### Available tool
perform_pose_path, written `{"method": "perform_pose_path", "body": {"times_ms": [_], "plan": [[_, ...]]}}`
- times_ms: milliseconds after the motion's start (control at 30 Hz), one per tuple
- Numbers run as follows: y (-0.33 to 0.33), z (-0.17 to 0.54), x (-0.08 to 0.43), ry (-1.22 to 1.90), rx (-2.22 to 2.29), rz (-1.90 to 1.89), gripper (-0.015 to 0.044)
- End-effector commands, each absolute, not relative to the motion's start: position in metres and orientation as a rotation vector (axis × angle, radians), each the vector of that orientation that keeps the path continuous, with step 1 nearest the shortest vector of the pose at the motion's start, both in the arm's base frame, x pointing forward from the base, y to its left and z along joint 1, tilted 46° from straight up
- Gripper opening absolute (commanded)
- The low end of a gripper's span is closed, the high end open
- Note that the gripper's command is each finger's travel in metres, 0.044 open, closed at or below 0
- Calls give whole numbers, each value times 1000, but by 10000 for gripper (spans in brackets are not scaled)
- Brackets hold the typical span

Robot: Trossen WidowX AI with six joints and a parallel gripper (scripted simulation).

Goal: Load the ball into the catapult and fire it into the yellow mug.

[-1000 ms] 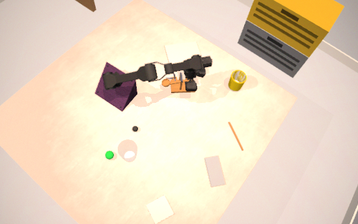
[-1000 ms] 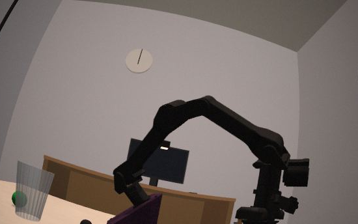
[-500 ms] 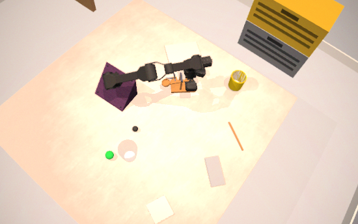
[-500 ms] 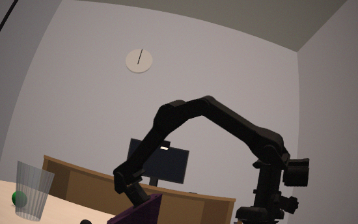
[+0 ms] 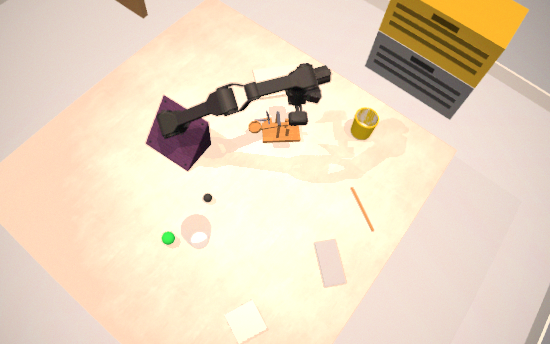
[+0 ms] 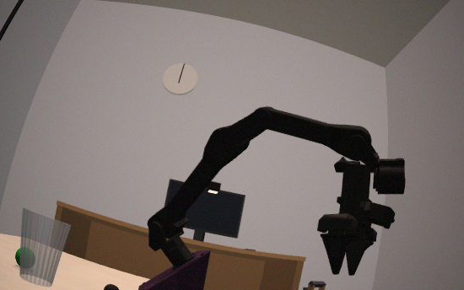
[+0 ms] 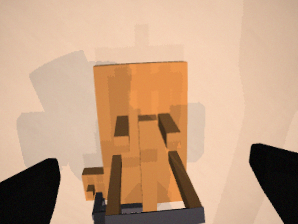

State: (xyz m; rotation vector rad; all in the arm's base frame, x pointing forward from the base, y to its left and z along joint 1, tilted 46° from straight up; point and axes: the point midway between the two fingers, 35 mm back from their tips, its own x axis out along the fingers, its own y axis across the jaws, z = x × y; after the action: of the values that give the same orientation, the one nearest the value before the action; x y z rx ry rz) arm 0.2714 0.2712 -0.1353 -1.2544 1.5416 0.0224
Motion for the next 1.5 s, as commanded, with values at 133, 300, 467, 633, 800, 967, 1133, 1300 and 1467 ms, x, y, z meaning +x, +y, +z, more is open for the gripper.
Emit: {"method": "perform_pose_path", "body": {"times_ms": [133, 300, 467, 633, 800, 967, 1133, 1300, 1467], "plan": [[271, -134, 270, 1545, -1255, 21, 440], [261, -140, 270, 1554, -1257, 14, 440], [240, -161, 274, 1554, -1258, 12, 440], [238, -162, 274, 1554, -1258, 12, 440], [233, -168, 276, 1554, -1258, 12, 440], [227, -174, 277, 1554, -1258, 12, 440], [222, -180, 278, 1554, -1258, 12, 440], [216, -186, 280, 1553, -1259, 11, 440], [210, -191, 281, 1553, -1259, 11, 440]]}}
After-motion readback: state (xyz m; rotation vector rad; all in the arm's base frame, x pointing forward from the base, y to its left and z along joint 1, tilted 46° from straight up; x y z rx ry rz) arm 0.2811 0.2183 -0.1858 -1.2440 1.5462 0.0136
